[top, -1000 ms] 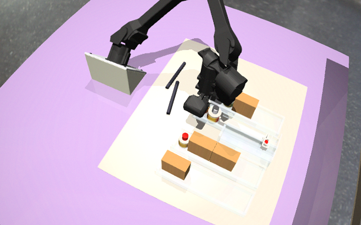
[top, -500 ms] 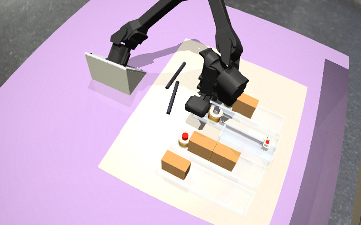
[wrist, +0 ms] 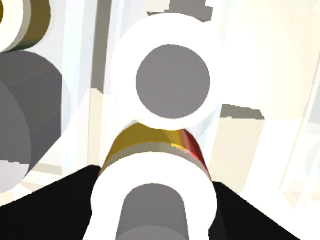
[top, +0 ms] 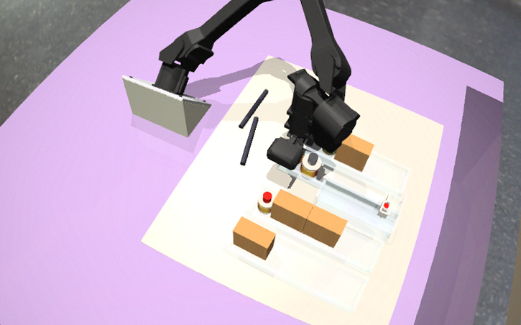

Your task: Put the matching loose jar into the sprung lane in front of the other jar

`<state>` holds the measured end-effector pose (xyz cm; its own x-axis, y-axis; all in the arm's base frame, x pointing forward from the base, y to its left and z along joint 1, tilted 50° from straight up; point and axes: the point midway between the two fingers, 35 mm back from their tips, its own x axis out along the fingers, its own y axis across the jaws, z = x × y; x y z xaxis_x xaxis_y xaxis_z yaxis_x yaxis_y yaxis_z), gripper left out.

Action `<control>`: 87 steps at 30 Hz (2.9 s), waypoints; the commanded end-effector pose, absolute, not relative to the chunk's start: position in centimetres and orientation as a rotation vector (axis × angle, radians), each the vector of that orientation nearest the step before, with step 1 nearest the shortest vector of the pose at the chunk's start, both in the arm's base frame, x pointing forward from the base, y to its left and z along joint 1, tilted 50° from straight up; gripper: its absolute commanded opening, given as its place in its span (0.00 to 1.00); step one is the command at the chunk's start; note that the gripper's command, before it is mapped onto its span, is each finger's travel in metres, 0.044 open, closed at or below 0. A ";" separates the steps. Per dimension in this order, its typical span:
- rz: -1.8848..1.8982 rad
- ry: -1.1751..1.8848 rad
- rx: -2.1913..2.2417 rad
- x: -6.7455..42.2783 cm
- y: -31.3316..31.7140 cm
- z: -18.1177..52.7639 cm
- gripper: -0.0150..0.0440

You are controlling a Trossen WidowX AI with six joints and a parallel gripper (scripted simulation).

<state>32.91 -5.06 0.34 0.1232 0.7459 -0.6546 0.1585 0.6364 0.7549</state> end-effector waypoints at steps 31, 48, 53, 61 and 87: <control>0.513 1.387 0.822 33.8 -5.1 0.5 0.25; 0.513 1.387 0.822 33.8 -4.8 0.2 0.25; 0.513 1.387 0.822 33.8 -4.7 0.1 0.25; 0.513 1.387 0.822 33.9 -4.5 -0.1 0.25; 0.513 1.387 0.822 33.8 -4.0 -0.5 0.25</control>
<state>33.54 -4.10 -0.52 0.1328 0.7440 -0.6548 0.1518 0.6376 0.7553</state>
